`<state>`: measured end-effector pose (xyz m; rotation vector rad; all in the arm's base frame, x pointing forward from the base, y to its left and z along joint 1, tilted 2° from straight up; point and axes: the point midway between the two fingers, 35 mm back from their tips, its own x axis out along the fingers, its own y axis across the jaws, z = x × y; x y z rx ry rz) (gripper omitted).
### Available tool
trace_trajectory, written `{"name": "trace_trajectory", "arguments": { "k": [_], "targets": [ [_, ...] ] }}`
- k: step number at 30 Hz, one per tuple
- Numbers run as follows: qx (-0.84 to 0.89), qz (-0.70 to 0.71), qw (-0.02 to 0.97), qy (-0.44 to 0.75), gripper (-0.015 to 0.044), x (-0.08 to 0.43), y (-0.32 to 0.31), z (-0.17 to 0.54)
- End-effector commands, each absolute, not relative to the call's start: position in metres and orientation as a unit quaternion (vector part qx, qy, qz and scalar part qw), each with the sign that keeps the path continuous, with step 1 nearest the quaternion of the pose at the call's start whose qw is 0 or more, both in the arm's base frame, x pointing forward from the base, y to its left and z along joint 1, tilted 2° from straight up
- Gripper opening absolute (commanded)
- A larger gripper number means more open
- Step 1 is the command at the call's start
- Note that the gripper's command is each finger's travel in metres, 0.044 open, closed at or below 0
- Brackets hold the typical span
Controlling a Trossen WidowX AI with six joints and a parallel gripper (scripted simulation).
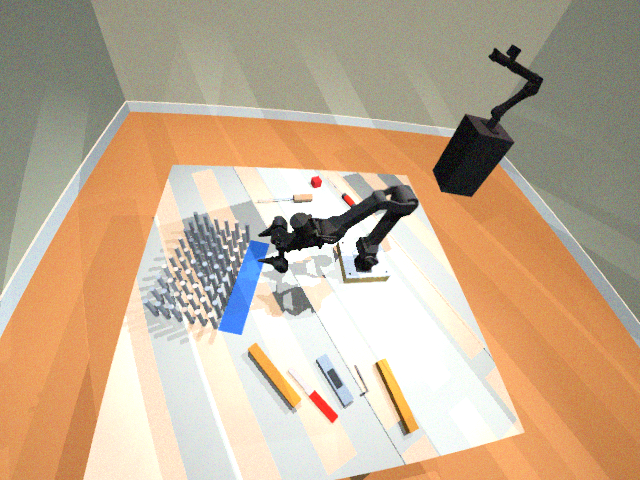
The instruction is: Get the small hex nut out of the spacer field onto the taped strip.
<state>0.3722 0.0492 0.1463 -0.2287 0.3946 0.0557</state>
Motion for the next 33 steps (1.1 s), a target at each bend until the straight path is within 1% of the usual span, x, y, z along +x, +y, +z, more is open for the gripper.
{"name": "trace_trajectory", "arguments": {
  "k": [1,29,31,33],
  "targets": [
    [-0.121,0.023,0.974,0.192,0.044,0.371,0.047,0.147],
    [-0.121,0.023,0.974,0.192,0.044,0.371,0.047,0.147],
    [-0.097,0.012,0.974,0.203,0.044,0.376,0.038,0.146],
    [-0.028,-0.021,0.973,0.23,0.044,0.387,0.012,0.145]
  ]
}}
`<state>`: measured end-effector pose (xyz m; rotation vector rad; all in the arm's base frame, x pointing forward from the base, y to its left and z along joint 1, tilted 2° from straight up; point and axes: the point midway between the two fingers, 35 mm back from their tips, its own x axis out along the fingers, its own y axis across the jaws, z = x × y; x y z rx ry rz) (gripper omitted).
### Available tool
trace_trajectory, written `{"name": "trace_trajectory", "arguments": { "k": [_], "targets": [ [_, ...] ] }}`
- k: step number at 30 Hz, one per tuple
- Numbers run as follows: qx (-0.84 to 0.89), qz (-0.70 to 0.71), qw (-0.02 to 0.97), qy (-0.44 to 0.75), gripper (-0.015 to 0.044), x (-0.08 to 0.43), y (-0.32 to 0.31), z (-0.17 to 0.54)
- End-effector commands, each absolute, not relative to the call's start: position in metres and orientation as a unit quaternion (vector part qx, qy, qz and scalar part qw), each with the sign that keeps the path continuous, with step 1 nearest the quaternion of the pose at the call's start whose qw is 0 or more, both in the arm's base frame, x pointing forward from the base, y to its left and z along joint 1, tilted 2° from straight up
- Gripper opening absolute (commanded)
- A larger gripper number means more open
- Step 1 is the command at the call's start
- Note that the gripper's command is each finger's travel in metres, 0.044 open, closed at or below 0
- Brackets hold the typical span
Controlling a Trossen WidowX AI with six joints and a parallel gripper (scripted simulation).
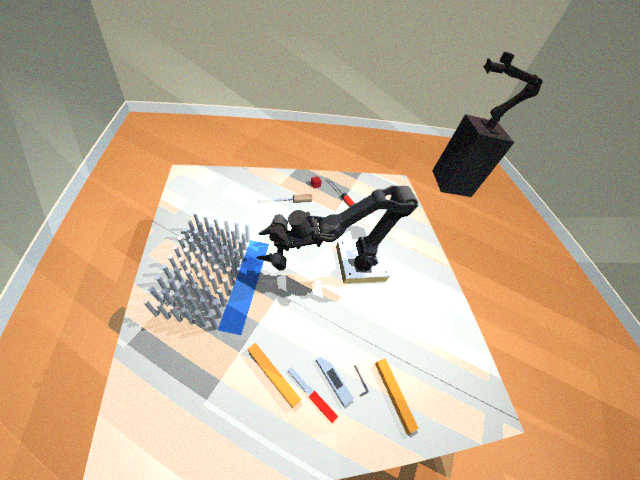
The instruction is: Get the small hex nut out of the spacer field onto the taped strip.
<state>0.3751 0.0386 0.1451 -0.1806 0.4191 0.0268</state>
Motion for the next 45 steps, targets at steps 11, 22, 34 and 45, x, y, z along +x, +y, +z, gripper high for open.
{"name": "trace_trajectory", "arguments": {
  "k": [11,22,34,45],
  "targets": [
    [0.382,-0.256,0.837,0.295,0.044,0.393,-0.173,0.139],
    [0.735,-0.41,0.498,0.208,0.044,0.32,-0.308,0.14],
    [0.885,-0.437,0.147,0.069,0.044,0.235,-0.377,0.151],
    [0.885,-0.437,0.147,0.069,0.044,0.248,-0.375,0.091]
  ]
}}
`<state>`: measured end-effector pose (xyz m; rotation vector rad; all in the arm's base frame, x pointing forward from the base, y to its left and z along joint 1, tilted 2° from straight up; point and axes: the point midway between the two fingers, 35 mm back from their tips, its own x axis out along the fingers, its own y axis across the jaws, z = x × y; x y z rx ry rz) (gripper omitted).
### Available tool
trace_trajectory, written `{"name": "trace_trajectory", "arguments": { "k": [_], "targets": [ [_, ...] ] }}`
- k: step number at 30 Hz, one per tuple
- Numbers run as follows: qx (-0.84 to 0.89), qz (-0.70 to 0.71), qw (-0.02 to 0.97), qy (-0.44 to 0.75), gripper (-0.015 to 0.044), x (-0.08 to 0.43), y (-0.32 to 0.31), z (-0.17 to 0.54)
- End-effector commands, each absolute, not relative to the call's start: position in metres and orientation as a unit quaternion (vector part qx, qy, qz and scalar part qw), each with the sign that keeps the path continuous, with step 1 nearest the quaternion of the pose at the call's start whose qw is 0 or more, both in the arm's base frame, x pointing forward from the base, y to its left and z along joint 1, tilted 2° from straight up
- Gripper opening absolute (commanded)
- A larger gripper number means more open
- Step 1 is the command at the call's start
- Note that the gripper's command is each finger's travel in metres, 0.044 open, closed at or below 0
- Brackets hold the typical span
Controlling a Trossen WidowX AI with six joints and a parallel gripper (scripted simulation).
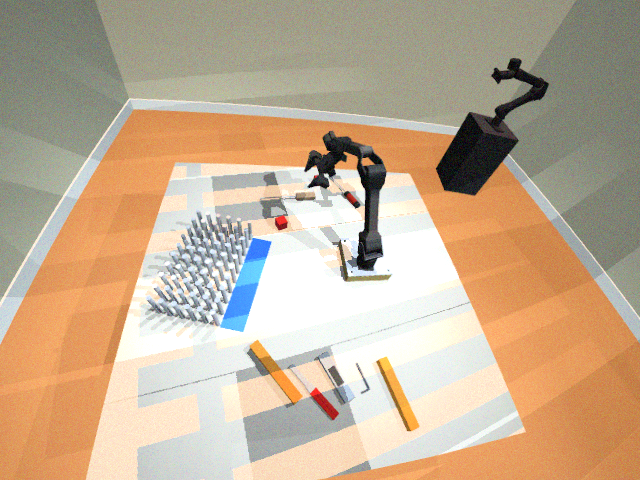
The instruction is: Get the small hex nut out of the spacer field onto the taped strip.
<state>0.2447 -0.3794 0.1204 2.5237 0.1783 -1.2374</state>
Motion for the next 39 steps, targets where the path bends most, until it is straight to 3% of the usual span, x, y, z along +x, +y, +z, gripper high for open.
{"name": "trace_trajectory", "arguments": {
  "k": [1,13,19,39],
  "targets": [
    [0.885,-0.437,0.147,0.069,0.044,0.248,-0.375,0.091],
    [0.885,-0.437,0.147,0.069,0.044,0.245,-0.374,0.091],
    [0.885,-0.437,0.147,0.069,0.0282,0.245,-0.374,0.091],
    [0.885,-0.437,0.147,0.069,0.028,0.246,-0.377,0.074]
  ]
}}
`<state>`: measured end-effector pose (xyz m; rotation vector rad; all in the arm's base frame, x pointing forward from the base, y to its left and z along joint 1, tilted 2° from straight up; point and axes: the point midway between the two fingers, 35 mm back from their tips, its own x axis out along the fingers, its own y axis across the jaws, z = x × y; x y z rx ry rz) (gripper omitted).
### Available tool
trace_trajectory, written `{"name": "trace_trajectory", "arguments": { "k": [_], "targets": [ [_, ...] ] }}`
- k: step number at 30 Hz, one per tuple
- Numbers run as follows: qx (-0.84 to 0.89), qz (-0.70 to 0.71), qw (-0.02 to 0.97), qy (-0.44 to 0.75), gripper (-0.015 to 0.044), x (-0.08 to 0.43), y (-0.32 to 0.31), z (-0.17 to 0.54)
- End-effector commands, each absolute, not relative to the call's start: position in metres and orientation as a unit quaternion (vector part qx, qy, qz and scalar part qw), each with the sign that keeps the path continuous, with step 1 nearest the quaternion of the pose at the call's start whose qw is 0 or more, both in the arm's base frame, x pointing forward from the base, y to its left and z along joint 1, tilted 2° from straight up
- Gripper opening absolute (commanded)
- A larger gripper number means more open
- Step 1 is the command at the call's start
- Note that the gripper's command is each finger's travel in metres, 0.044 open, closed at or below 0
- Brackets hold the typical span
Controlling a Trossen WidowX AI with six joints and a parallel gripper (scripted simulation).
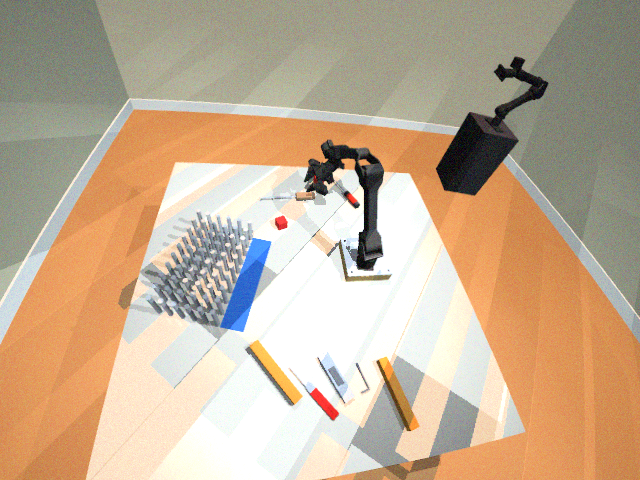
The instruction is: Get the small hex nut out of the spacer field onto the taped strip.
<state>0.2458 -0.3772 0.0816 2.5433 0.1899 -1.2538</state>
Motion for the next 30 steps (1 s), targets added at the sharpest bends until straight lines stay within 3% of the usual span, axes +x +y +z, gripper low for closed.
{"name": "trace_trajectory", "arguments": {
  "k": [1,30],
  "targets": [
    [0.885,-0.437,0.147,0.069,0.028,0.246,-0.377,0.072],
    [0.885,-0.437,0.147,0.069,0.028,0.247,-0.379,0.025]
  ]
}}
